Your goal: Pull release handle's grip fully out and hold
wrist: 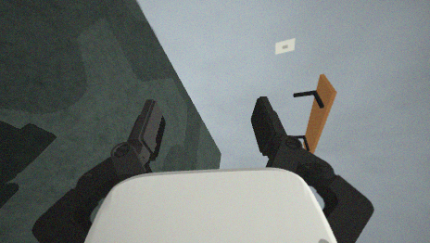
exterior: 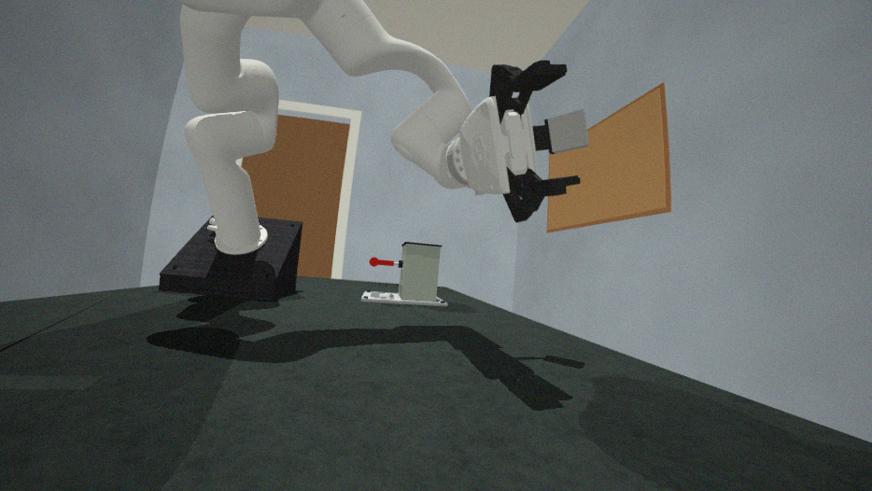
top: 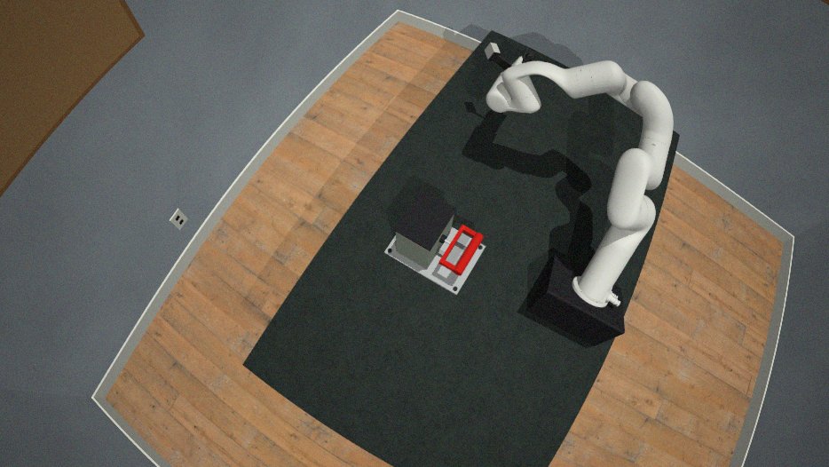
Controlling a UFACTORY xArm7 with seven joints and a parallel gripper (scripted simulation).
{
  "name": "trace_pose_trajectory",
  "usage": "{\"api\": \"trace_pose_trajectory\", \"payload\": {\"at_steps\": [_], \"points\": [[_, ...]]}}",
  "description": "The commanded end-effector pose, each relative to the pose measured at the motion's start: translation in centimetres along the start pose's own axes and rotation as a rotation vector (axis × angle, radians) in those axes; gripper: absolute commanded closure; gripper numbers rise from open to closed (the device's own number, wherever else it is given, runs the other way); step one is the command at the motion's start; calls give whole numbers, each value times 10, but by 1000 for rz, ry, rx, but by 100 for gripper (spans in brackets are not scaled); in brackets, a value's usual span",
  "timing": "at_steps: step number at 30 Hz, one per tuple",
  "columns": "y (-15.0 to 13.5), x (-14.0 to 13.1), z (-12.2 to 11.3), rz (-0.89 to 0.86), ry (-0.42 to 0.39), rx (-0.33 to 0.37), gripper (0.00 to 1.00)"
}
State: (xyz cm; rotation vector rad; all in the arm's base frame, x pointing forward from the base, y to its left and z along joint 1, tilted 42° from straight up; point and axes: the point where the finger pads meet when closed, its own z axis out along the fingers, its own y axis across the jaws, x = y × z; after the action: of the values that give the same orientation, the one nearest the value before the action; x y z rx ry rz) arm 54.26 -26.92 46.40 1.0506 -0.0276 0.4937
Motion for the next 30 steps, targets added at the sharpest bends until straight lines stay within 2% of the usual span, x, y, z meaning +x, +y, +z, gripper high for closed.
{"api": "trace_pose_trajectory", "payload": {"at_steps": [1,2,3,5,6,8,9,10,11,12,13,14,15,17,18,19,21,22,25,26,27,28,30], "points": [[-6,-15,-60,112,-123,65,0],[-6,-15,-60,113,-124,65,0],[-10,-19,-79,147,-161,90,0],[-11,-20,-84,156,-171,96,0],[-15,-26,-108,196,-216,126,0],[-15,-26,-108,196,-216,126,0],[-21,-31,-133,241,-266,159,0],[-21,-31,-133,242,-267,160,0],[-25,-35,-152,275,-303,183,0],[-26,-37,-159,287,-318,192,0],[-26,-37,-159,287,-318,192,0],[-31,-42,-181,325,-361,220,0],[-32,-43,-186,334,-371,227,0],[-37,-49,-211,378,-419,259,0],[-37,-49,-212,380,-422,260,0],[-41,-53,-232,414,-461,285,0],[-42,-55,-238,425,-474,293,0],[-48,-60,-263,469,-522,325,0],[-48,-60,-263,469,-523,326,0],[-52,-66,-288,511,-572,356,0],[-52,-66,-288,511,-572,356,0],[-58,-72,-312,554,-619,388,0],[-58,-72,-312,554,-619,388,0]]}}
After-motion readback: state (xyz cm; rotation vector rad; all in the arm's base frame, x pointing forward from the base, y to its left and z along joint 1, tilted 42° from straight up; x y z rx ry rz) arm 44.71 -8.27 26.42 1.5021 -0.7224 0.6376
